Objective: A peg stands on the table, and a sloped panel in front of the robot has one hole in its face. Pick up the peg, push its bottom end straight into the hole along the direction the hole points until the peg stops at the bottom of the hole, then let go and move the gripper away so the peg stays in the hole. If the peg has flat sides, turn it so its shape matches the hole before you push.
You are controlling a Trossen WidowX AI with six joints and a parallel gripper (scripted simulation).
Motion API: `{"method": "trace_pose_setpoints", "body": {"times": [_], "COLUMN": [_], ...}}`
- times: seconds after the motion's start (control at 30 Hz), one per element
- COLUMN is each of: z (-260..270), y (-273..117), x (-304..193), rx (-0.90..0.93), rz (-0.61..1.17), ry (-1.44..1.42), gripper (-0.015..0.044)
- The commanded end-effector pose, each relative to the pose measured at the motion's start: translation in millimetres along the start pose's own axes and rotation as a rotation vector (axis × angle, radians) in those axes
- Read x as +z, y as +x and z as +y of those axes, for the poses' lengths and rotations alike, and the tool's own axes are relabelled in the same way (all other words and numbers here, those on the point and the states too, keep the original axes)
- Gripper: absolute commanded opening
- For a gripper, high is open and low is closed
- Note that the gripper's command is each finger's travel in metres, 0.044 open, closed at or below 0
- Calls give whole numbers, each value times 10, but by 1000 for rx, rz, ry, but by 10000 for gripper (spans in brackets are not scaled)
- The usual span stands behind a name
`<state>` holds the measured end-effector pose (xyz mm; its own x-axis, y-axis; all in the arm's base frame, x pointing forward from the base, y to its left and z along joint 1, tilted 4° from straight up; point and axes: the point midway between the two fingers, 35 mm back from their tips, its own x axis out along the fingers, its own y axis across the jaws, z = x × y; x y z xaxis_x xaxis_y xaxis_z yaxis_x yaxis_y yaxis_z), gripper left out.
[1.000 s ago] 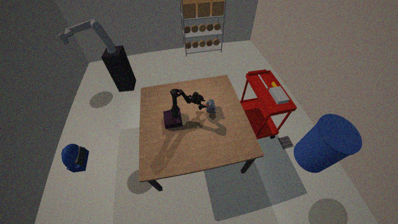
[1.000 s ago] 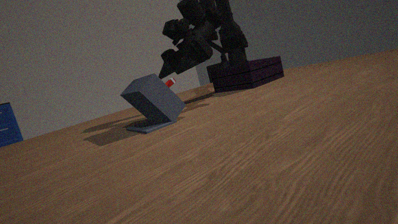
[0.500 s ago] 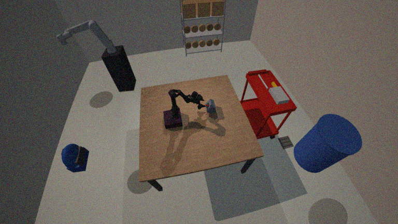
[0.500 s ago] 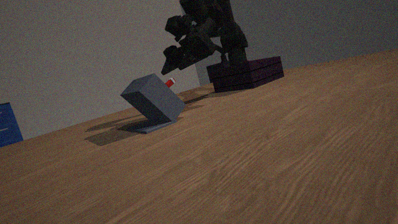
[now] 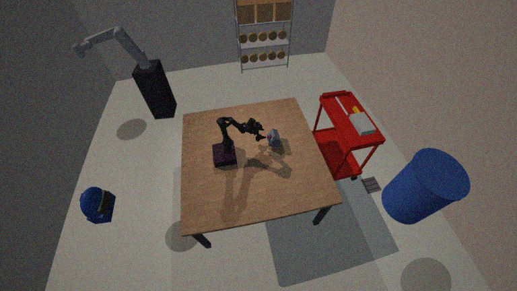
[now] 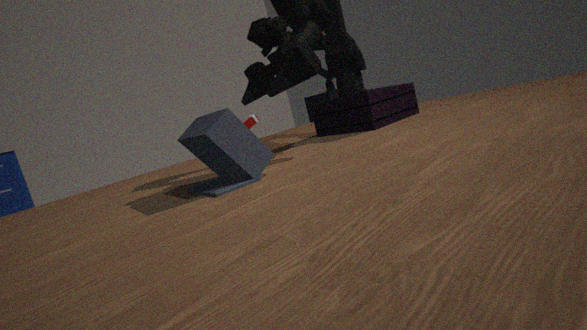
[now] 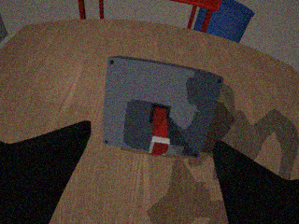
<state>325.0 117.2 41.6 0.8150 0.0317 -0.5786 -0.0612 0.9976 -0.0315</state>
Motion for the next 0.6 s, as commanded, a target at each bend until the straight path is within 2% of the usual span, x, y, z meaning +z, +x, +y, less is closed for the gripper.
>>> {"method": "trace_pose_setpoints", "body": {"times": [0.0, 0.57], "z": [-10, 5], "y": [-42, -188], "x": [-6, 6], "rx": [-5, -3], "rz": [1, 1], "ry": [5, 3], "gripper": [440, 440]}}
